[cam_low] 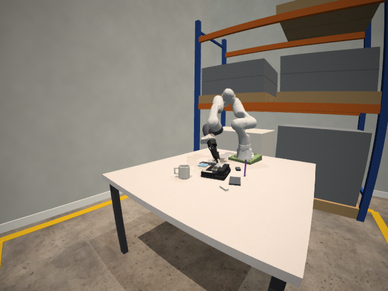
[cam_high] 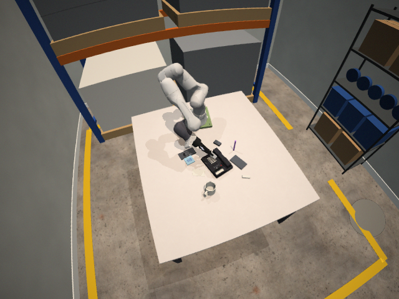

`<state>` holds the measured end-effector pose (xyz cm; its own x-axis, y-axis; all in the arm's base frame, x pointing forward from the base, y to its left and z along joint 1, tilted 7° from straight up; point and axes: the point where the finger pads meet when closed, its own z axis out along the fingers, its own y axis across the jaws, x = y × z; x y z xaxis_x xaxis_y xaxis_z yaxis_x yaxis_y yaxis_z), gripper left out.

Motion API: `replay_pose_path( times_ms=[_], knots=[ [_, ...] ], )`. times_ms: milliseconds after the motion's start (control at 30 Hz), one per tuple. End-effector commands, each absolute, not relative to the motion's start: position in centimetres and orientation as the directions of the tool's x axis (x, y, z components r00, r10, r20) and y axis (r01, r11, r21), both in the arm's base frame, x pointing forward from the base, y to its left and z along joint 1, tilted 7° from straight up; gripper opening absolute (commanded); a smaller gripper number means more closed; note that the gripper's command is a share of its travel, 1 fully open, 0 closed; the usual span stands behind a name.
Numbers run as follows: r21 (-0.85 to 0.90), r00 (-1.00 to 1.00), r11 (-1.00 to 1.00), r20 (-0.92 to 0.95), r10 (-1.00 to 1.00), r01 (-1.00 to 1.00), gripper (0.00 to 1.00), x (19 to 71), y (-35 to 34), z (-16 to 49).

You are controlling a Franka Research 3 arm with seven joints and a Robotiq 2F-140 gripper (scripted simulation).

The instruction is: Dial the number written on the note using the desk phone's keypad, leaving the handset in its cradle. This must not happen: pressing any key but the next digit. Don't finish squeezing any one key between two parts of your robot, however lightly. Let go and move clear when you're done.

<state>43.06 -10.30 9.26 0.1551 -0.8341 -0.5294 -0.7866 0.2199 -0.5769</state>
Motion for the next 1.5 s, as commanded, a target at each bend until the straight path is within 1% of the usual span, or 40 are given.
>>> replay_pose_path(
  times_ms=[0,1467],
  knots=[
    [-0.579,0.151,0.224,-0.527,-0.836,-0.784,0.00,43.22,-10.57,9.05],
    [-0.579,0.151,0.224,-0.527,-0.836,-0.784,0.00,43.30,-10.60,8.46]
  ],
)
